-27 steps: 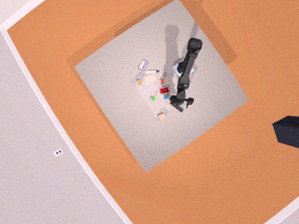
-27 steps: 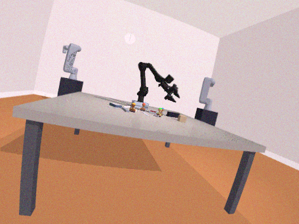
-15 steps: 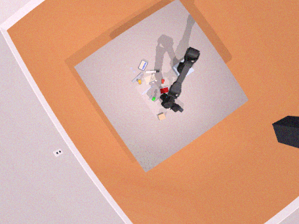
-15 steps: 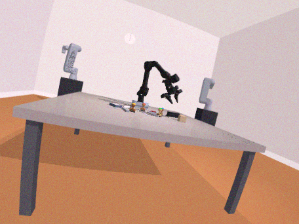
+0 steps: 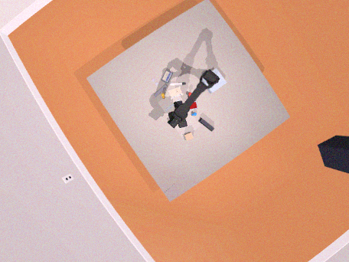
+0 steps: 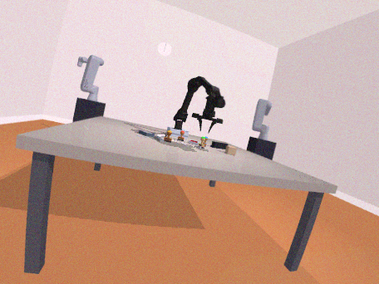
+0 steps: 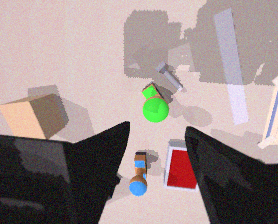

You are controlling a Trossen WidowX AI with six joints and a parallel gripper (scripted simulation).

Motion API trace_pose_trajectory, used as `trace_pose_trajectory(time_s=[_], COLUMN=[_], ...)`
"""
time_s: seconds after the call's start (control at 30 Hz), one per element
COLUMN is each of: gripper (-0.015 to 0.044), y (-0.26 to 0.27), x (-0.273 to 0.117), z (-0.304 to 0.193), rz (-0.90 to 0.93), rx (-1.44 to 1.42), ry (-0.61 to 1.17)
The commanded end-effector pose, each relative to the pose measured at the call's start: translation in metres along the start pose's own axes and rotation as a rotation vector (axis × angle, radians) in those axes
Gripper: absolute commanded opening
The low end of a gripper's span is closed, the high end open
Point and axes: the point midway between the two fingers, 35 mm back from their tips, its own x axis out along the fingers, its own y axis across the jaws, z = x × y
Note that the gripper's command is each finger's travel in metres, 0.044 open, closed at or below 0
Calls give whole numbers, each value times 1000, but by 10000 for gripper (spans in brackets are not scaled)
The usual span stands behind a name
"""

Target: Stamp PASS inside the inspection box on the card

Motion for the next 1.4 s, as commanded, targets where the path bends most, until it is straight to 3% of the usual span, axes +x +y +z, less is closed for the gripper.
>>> trace_pose_trajectory(time_s=[0.0, 1.37], gripper=[226, 226], y=[1, 1], x=[-1, 65], z=[1, 3], rz=[-7, -8], rx=[3, 3], ry=[-2, -3])
